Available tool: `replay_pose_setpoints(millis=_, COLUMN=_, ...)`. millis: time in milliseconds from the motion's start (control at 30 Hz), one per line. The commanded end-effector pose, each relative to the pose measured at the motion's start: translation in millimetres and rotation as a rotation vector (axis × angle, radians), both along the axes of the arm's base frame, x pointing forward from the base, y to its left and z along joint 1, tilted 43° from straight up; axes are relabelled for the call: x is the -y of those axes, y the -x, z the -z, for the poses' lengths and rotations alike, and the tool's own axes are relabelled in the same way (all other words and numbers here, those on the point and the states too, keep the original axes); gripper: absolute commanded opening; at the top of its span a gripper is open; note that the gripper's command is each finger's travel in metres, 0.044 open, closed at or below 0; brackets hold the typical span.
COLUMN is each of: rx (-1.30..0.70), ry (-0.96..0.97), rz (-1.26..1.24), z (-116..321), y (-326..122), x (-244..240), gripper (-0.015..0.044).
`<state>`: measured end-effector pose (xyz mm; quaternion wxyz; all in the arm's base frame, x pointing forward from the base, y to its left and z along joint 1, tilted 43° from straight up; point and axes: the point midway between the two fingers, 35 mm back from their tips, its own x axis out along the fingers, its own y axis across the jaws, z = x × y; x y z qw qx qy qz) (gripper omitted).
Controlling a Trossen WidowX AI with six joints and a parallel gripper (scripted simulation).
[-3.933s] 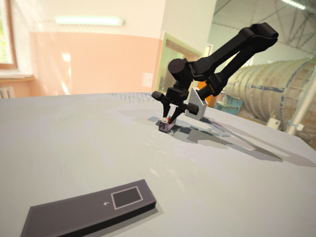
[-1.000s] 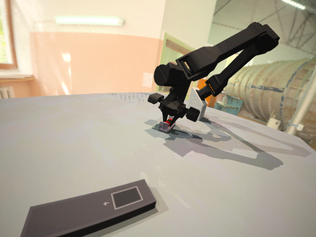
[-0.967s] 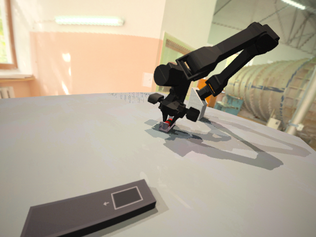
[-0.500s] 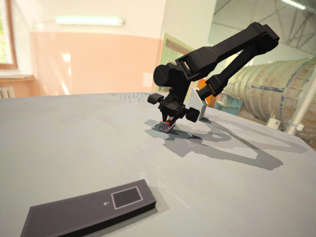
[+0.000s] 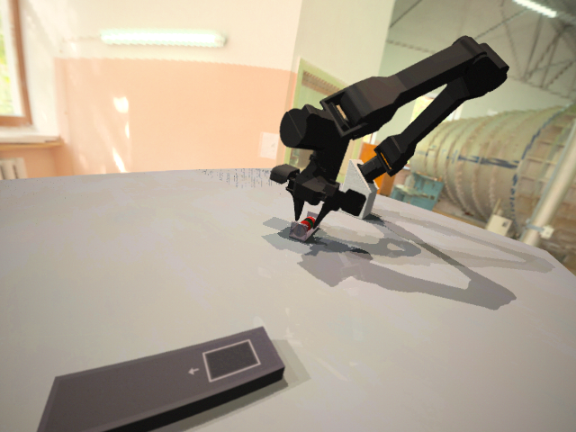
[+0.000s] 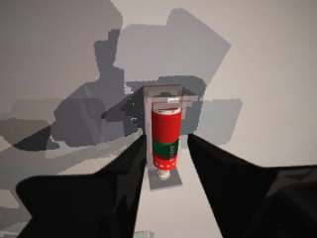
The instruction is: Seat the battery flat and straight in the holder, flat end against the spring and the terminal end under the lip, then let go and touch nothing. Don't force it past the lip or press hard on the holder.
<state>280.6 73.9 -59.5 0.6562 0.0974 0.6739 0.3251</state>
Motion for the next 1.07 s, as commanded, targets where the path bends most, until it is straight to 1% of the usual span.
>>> replay_pose_setpoints(millis=0, rx=0.0, ry=0.0, rz=0.0, z=-1, y=0, x=1, gripper=0.0211)
replay_pose_setpoints(millis=233, rx=0.008, ry=0.007, rz=-0.006, z=-50, y=-7, x=48, gripper=0.0395)
replay_pose_setpoints(millis=300, rx=0.008, ry=0.007, rz=-0.007, z=-56, y=-7, x=53, gripper=0.044)
replay_pose_setpoints(millis=1033, rx=0.008, ry=0.007, rz=-0.007, z=-55, y=-8, x=54, gripper=0.044)
